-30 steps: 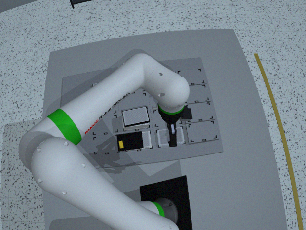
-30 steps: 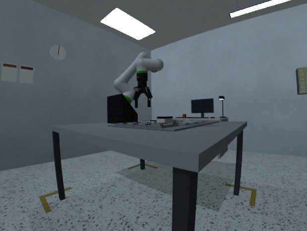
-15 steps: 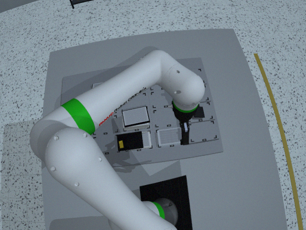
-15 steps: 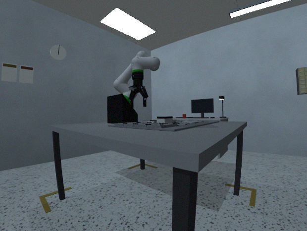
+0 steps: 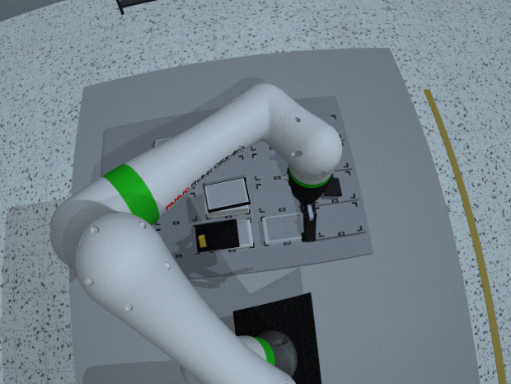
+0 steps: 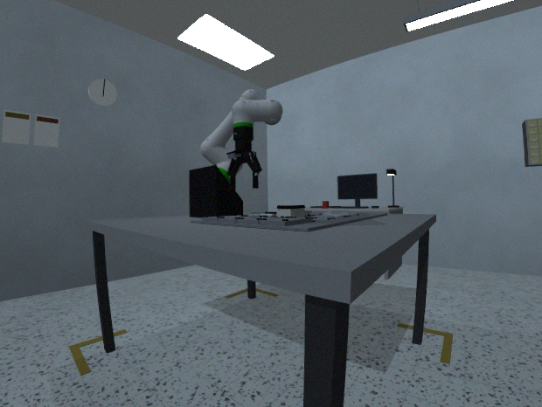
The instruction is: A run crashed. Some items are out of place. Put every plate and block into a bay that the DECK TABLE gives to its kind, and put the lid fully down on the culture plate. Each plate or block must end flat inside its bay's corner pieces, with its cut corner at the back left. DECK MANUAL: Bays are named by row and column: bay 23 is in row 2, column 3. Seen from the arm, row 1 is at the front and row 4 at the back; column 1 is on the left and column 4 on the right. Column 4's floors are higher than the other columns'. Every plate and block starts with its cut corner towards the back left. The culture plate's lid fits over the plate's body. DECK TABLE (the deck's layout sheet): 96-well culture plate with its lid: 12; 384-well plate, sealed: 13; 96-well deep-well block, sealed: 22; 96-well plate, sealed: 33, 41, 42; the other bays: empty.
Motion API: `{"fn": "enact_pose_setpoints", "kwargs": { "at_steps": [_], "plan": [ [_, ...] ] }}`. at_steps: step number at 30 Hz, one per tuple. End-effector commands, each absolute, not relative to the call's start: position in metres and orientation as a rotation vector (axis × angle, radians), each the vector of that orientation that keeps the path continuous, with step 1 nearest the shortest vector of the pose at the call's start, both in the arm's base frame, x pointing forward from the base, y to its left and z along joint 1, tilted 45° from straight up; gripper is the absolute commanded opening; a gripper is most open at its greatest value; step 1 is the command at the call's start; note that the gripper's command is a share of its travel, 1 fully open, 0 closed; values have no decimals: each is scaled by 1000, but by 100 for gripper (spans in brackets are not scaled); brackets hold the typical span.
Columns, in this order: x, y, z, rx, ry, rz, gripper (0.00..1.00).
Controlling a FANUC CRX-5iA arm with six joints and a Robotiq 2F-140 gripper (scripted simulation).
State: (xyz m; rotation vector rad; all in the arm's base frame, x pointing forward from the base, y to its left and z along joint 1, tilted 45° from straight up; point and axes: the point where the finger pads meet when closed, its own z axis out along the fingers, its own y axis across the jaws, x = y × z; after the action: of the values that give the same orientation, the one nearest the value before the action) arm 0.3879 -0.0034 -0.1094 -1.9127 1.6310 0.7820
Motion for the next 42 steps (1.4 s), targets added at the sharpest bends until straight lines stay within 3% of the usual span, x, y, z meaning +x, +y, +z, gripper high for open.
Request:
{"fn": "enact_pose_setpoints", "kwargs": {
  "at_steps": [1, 42],
  "plan": [
    [388, -4, -109, -1913, 1631, 780, 100],
    [411, 31, -78, -1913, 1631, 780, 100]
  ]
}}
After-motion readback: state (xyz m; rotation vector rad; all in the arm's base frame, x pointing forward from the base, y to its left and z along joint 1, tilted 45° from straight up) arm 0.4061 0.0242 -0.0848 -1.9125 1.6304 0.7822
